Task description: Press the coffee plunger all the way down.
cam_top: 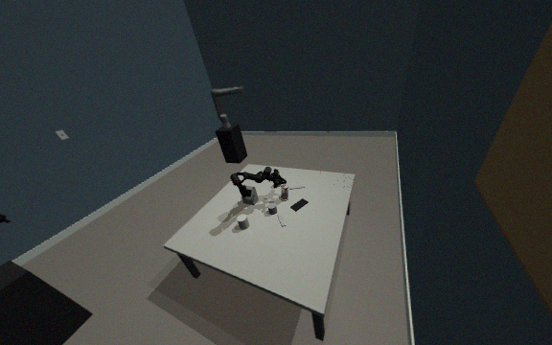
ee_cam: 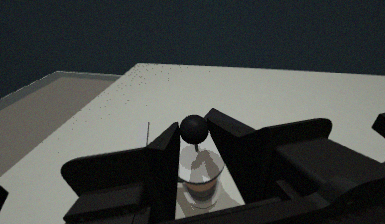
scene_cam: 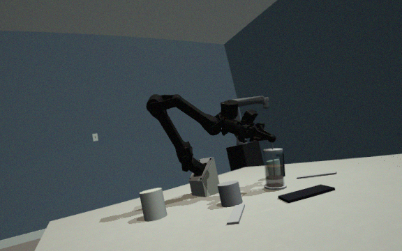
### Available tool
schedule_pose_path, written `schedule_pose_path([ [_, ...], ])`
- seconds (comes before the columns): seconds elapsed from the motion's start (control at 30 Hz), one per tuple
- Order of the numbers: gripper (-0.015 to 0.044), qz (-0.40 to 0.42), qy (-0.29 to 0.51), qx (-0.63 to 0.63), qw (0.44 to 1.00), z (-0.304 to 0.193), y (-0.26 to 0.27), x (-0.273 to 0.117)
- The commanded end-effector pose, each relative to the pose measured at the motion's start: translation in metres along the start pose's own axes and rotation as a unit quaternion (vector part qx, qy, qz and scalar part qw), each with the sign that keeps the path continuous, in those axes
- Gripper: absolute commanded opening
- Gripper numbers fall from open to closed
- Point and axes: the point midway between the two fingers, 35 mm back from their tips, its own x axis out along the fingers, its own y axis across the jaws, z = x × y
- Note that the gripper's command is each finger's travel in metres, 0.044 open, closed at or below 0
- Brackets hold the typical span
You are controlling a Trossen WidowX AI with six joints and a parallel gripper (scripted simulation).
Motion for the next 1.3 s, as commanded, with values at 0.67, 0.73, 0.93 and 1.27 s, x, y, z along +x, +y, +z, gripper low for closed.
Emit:
schedule_pose_path([
  [0.67,0.0124,-0.002,0.02,-0.011,1.0,-0.0111,0.0014,0.0078],
  [0.73,0.0124,-0.002,0.02,-0.011,1.0,-0.0108,0.0015,0.0079],
  [0.93,0.0124,-0.002,0.02,-0.011,1.0,-0.0107,0.0019,0.0087],
  [1.27,0.015,-0.001,0.013,-0.008,1.0,-0.007,0.002,0.0068],
])
